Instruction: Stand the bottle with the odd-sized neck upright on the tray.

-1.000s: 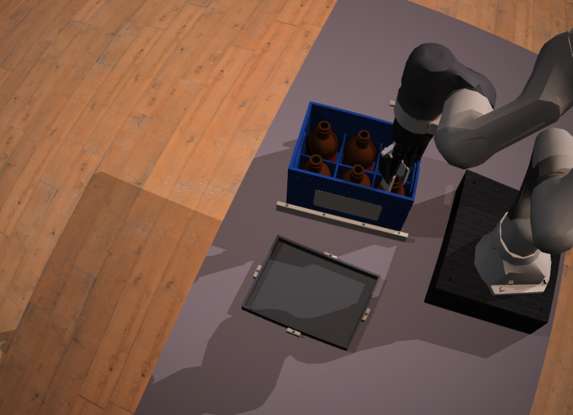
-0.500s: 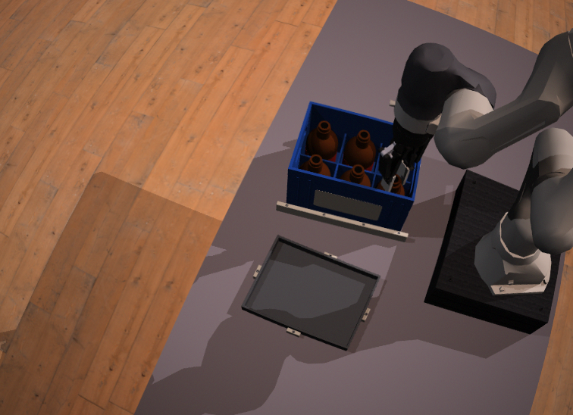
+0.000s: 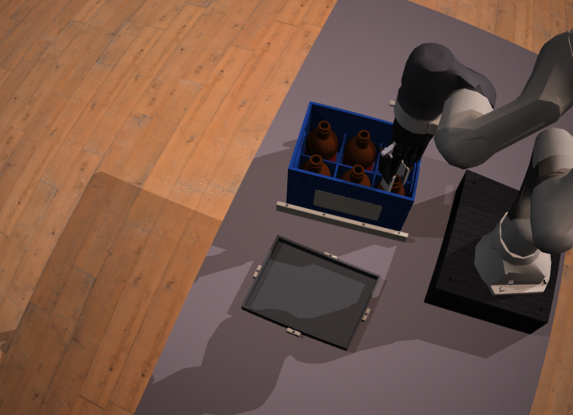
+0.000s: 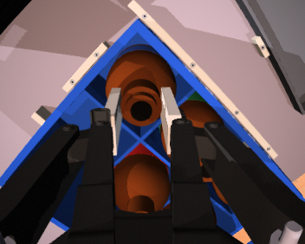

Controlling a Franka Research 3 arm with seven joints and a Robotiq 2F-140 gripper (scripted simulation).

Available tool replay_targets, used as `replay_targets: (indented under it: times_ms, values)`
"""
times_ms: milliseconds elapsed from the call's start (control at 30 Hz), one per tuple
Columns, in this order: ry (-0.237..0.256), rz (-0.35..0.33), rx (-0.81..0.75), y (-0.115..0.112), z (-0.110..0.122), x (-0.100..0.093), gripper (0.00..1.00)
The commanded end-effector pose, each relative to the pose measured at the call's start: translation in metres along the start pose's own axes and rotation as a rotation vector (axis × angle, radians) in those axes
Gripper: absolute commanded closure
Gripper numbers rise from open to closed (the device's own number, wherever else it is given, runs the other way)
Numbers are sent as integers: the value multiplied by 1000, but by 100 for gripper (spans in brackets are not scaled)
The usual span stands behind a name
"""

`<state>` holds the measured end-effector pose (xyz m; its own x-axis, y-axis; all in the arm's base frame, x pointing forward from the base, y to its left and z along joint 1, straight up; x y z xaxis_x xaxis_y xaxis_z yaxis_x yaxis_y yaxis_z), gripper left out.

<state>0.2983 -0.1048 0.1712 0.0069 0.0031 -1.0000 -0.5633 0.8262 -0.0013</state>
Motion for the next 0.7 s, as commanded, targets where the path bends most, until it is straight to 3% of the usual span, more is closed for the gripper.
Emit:
replay_targets:
  times_ms: [0,667]
  values:
    - [2,2,-6,1,-1,0,90]
    - [2,2,-6,1,-2,-13,90]
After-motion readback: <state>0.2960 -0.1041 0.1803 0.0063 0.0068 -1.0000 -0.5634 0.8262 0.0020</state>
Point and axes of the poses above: the point where the finger pads meet when closed, its own x axis out along the fingers, its own z axis across the jaws, y = z × x, the point moved 10 cm from there along -x, back along the fingers, and after that the axes turned 9 degrees about x, right-handed, at the moved point
